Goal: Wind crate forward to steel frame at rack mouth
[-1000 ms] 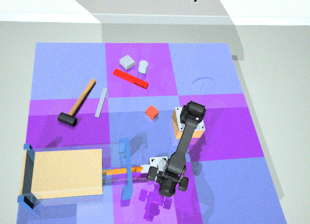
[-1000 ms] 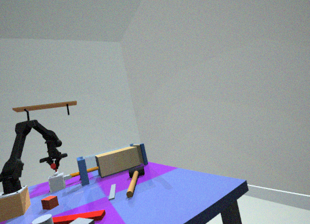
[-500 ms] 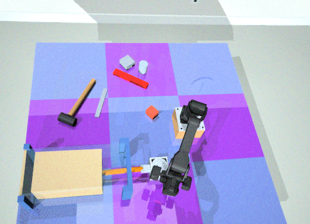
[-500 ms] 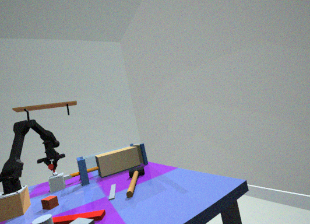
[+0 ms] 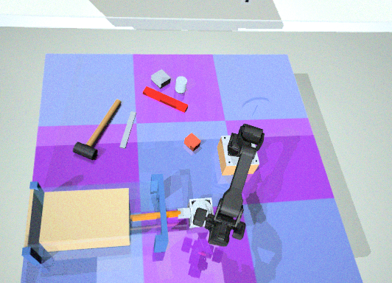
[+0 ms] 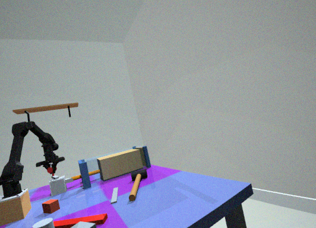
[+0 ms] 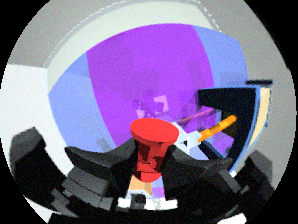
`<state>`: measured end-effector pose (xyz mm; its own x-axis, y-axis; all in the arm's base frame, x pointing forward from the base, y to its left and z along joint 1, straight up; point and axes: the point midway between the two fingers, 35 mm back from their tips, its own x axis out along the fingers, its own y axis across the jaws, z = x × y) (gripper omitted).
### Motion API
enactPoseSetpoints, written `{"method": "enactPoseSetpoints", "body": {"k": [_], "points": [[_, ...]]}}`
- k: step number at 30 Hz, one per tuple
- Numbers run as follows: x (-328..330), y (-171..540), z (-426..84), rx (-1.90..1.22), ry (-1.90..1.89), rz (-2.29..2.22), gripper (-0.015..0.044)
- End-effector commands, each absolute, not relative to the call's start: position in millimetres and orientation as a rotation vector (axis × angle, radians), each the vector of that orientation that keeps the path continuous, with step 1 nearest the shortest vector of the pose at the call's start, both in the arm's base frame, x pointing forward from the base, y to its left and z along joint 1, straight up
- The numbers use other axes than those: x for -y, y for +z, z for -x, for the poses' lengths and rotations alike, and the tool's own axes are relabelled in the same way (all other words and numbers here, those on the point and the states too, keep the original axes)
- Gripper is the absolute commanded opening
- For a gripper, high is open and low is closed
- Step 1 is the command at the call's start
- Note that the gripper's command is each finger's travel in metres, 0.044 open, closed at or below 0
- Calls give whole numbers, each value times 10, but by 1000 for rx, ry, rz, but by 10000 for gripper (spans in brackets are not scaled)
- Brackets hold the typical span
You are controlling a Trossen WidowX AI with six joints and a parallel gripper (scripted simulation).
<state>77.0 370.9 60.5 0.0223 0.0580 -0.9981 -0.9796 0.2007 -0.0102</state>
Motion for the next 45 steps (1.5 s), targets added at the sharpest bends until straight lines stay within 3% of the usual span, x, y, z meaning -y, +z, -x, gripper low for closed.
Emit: {"method": "enactPoseSetpoints", "body": {"k": [1,45], "points": [[-3636,572,-657,-1270,1084,1034,0],[-3283,551,-371,-1274,1084,1035,0]]}}
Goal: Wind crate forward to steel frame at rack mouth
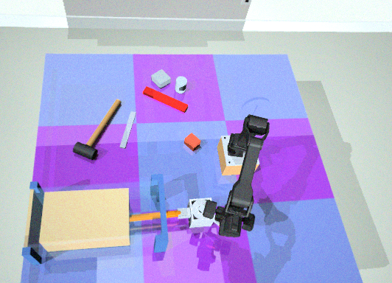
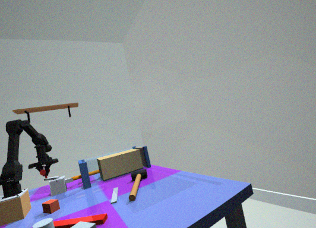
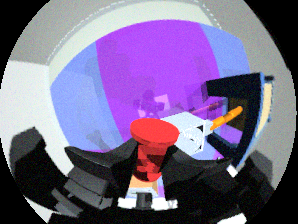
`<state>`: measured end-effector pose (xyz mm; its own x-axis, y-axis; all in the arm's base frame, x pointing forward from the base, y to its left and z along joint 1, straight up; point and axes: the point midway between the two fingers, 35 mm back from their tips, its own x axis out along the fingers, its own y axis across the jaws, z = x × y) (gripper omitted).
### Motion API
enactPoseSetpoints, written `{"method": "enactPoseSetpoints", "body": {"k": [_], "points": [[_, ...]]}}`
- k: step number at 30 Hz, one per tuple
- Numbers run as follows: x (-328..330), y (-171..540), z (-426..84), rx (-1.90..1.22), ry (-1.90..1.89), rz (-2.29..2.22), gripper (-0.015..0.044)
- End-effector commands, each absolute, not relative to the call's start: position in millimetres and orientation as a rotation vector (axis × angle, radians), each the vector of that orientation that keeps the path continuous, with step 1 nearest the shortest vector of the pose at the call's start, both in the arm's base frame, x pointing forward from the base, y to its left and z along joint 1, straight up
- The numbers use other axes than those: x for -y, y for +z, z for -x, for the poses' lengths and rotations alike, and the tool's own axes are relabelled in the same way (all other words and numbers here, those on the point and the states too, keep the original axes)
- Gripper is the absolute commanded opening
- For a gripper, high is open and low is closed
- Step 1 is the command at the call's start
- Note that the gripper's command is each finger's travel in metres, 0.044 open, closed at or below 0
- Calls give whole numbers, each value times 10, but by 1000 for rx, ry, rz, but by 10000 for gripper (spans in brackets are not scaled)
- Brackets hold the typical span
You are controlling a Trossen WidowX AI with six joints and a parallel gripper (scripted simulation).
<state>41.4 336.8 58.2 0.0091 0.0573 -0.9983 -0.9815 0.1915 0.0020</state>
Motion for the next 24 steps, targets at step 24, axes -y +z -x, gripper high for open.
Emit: {"method": "enactPoseSetpoints", "body": {"k": [24], "points": [[-3048,538,-292,-1276,1083,1036,0]]}}
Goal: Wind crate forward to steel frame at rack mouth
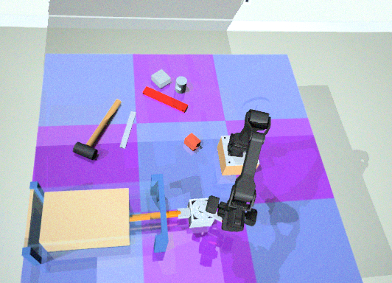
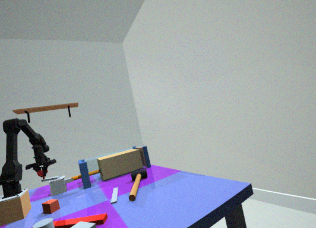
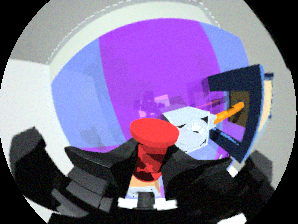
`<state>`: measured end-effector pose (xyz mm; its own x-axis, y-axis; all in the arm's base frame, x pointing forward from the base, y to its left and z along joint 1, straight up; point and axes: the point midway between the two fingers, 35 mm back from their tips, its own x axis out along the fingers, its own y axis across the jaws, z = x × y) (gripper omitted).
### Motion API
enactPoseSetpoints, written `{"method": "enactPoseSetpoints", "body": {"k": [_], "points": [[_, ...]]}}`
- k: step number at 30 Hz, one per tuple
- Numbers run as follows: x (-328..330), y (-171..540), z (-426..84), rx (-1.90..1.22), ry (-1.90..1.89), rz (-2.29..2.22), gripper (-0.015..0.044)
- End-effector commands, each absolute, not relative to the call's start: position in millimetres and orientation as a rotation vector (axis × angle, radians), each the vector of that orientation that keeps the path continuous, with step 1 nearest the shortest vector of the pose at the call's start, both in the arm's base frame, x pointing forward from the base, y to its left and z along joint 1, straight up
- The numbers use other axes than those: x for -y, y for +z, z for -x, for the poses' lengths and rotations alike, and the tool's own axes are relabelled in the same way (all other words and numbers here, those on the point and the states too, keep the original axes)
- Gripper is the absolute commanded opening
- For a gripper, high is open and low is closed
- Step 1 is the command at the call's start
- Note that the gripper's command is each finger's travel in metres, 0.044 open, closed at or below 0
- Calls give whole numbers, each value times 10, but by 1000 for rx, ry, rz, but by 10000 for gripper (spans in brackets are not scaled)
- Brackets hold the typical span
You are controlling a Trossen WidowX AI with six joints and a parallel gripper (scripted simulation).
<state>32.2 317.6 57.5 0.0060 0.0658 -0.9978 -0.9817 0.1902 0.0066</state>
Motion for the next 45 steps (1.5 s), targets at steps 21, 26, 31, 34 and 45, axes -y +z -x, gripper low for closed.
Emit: {"method": "enactPoseSetpoints", "body": {"k": [21,26,31,34,45], "points": [[-2833,528,-272,-1277,1082,1038,0],[-2779,525,-274,-1278,1082,1038,0],[-2730,523,-279,-1278,1082,1039,0],[-2696,522,-284,-1278,1082,1039,0],[-2587,517,-307,-1279,1081,1040,0]]}}
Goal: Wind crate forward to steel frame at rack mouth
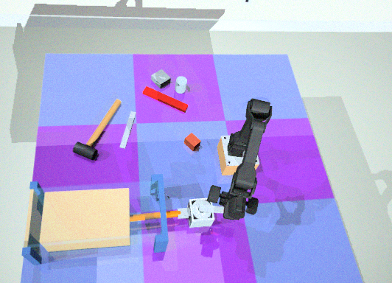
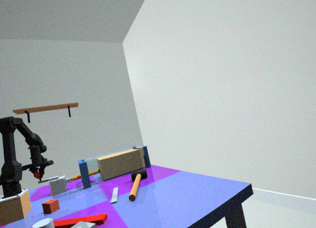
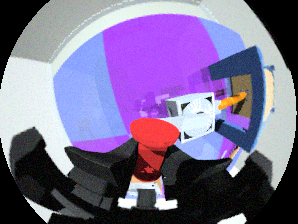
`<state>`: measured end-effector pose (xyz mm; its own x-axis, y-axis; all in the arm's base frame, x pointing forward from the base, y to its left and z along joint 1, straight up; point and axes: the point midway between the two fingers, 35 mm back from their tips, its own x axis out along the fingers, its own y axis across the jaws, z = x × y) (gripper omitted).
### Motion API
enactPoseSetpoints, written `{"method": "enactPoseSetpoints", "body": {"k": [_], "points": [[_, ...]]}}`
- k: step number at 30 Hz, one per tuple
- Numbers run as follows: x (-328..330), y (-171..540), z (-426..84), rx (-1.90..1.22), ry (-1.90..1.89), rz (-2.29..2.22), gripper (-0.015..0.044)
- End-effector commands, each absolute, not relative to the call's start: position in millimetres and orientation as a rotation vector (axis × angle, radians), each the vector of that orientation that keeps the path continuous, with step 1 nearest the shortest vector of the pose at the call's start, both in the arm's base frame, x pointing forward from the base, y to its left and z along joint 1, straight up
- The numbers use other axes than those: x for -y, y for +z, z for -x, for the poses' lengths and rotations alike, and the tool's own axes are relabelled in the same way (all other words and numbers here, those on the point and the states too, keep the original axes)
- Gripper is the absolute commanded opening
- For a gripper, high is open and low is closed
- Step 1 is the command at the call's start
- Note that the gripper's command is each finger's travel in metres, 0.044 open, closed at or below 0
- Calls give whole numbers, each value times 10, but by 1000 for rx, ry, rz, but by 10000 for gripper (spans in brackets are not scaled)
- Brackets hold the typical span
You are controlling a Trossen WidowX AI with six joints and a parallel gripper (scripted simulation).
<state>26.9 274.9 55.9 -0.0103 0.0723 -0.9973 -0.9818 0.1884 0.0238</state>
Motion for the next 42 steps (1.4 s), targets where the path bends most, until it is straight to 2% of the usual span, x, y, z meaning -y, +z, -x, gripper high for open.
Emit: {"method": "enactPoseSetpoints", "body": {"k": [1,42], "points": [[-2575,516,-311,-1279,1081,1040,0],[-2128,500,-580,-1279,1077,1044,0]]}}
